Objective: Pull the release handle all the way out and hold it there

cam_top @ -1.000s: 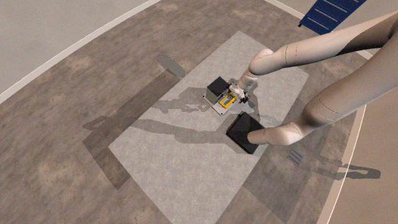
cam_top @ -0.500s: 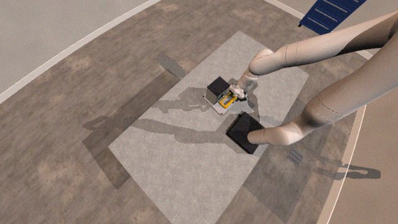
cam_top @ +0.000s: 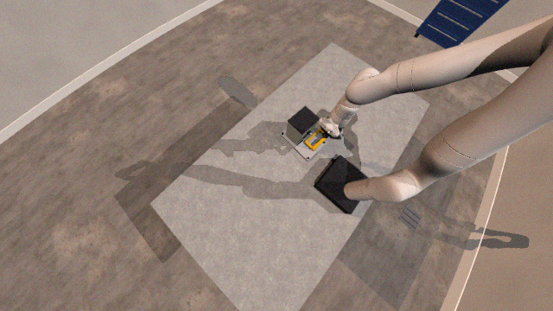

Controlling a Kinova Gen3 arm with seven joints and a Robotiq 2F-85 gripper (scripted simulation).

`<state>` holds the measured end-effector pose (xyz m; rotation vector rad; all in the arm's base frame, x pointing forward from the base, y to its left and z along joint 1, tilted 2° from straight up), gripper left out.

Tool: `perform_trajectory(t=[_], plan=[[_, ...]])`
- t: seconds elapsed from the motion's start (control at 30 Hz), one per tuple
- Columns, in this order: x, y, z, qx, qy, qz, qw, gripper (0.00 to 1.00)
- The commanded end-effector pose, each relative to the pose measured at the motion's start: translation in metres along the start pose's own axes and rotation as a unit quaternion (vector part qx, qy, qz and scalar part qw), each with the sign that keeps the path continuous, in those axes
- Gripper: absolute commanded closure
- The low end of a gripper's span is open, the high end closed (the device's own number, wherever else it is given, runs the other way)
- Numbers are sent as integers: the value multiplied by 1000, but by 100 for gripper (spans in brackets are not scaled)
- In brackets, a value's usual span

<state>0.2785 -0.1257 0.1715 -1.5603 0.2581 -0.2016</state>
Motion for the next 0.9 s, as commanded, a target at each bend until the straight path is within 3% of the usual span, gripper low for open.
perform_trajectory(t=[0.0,0.57,0.6,0.87], plan=[[0,0,0,0,0,-1,1000,100],[0,0,0,0,0,-1,1000,100],[0,0,0,0,0,-1,1000,51],[0,0,0,0,0,-1,1000,51]])
Point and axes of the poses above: the point where the finger pads meet when closed, its own y axis out along the fingers, its own x axis across the jaws, z = x × y, the point moved 5 cm from there along -y, back along the fingers, and after that the axes turned 3 degrees about y, right-handed, at the moved point
